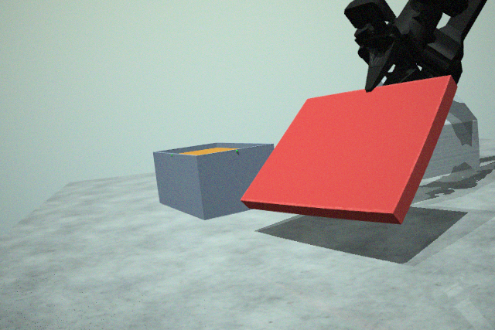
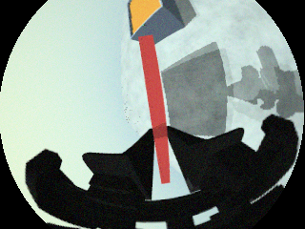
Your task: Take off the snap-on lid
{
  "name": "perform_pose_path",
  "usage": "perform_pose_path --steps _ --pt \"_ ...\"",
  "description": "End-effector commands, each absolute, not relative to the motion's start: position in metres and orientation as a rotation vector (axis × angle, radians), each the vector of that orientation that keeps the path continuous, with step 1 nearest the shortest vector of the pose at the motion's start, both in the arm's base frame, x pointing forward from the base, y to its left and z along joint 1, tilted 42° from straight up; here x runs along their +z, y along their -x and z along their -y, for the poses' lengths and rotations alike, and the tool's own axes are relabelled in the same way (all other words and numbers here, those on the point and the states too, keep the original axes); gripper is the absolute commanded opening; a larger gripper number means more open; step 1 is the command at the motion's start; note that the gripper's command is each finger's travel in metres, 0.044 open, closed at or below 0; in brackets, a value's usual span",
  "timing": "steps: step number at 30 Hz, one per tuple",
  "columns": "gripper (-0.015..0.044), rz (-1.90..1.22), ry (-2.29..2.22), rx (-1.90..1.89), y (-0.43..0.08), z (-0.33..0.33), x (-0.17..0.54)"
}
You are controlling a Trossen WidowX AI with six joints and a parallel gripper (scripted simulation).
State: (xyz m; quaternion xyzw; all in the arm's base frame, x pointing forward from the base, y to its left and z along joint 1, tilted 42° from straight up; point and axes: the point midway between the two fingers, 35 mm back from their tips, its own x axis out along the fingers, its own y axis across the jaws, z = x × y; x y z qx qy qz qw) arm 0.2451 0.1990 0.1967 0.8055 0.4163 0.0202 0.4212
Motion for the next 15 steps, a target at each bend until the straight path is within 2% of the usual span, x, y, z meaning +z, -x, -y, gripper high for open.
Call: perform_pose_path --steps 1,15 --pt "0.0000 -1.030 -2.026 0.043 -0.2464 -0.1998 0.1930" --pt "0.0000 -1.030 -2.027 0.043 -0.2455 -0.2074 0.1847"
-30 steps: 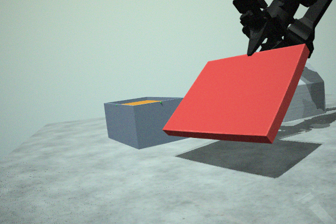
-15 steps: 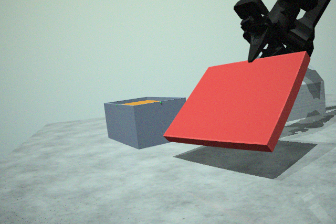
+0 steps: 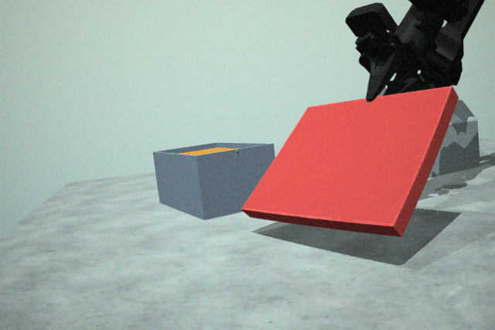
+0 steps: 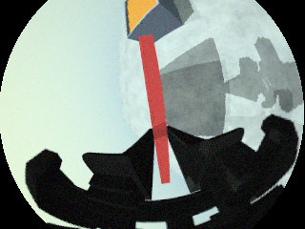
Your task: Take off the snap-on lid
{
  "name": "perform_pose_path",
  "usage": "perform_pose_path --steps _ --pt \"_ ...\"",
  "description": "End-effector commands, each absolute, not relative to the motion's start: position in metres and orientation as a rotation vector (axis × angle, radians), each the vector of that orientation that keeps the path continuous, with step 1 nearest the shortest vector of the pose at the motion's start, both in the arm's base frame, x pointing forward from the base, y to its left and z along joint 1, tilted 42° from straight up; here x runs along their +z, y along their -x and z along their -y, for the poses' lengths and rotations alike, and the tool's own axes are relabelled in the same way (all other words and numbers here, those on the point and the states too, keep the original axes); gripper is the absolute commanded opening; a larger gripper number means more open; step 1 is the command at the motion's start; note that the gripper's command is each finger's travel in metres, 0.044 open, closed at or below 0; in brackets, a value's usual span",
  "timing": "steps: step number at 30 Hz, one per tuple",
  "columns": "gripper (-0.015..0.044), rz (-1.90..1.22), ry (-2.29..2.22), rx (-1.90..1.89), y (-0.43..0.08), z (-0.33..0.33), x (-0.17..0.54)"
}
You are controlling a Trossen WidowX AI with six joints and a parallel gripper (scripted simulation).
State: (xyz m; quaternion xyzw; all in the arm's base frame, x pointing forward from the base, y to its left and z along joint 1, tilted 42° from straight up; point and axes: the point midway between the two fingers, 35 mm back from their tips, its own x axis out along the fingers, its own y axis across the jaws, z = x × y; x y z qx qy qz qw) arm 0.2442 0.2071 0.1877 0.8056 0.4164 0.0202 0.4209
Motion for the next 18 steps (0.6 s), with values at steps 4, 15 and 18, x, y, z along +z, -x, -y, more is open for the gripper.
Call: perform_pose_path --steps 4,15,18 --pt "0.0000 -1.030 -2.027 0.043 -0.245 -0.210 0.182" --pt "0.0000 -1.030 -2.028 0.043 -0.245 -0.215 0.176" --pt "0.0000 -1.030 -2.028 0.043 -0.244 -0.217 0.174"
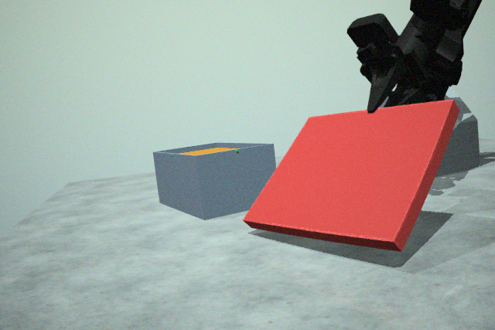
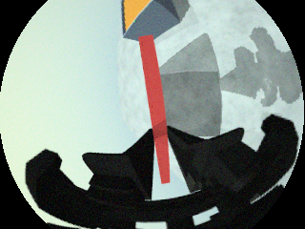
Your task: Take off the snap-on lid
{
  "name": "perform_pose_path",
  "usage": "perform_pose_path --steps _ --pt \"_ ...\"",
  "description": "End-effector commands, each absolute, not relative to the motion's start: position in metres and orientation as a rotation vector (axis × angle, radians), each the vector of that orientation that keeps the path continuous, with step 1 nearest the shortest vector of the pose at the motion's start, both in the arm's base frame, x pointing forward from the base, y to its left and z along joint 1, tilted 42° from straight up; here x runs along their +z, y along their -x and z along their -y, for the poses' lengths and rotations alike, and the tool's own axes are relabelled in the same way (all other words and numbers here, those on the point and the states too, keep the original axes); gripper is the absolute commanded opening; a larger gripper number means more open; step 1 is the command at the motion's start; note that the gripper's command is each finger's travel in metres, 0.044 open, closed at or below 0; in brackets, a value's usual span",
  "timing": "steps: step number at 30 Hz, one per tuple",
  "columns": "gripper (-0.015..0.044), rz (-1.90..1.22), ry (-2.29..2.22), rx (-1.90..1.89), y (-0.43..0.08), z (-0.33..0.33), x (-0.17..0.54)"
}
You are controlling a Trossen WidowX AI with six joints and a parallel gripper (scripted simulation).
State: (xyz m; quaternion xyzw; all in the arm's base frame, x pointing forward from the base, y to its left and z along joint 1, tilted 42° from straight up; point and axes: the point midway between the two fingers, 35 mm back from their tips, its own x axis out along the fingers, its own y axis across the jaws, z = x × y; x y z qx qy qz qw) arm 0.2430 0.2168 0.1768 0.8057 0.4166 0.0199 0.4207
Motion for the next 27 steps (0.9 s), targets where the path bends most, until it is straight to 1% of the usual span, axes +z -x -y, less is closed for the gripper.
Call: perform_pose_path --steps 1,27 --pt "0.0000 -1.030 -2.028 0.043 -0.244 -0.218 0.173" --pt "0.0000 -1.031 -2.029 0.043 -0.243 -0.232 0.158"
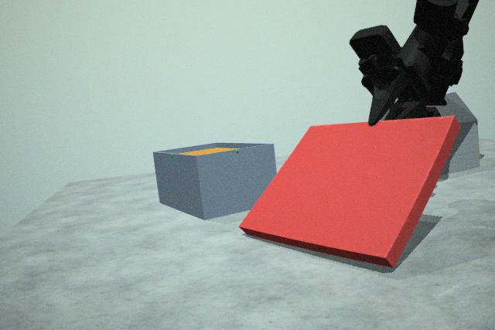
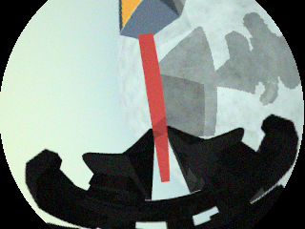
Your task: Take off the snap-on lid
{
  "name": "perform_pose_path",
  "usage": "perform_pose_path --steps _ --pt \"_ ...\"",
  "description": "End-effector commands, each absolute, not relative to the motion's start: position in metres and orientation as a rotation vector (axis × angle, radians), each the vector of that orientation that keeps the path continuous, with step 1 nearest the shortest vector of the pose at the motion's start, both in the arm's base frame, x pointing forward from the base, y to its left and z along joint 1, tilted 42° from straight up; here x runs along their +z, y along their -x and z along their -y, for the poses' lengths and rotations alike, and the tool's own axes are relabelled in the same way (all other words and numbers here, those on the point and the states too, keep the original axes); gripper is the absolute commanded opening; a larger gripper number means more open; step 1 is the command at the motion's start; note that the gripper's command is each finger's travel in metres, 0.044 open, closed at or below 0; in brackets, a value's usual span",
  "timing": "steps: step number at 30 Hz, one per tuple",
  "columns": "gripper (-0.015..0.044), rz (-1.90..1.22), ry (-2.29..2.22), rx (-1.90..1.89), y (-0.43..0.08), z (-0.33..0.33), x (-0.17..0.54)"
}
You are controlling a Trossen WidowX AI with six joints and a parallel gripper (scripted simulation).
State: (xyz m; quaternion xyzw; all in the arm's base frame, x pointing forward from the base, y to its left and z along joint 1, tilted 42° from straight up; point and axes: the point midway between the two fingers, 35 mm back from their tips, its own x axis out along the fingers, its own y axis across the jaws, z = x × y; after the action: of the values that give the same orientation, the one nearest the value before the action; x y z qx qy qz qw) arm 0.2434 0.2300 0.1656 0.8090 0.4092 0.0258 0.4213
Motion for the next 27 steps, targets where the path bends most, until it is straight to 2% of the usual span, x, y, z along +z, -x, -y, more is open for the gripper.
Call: perform_pose_path --steps 1,27 --pt "0.0000 -1.031 -2.029 0.043 -0.243 -0.232 0.157" --pt "0.0000 -1.032 -2.029 0.042 -0.241 -0.246 0.142"
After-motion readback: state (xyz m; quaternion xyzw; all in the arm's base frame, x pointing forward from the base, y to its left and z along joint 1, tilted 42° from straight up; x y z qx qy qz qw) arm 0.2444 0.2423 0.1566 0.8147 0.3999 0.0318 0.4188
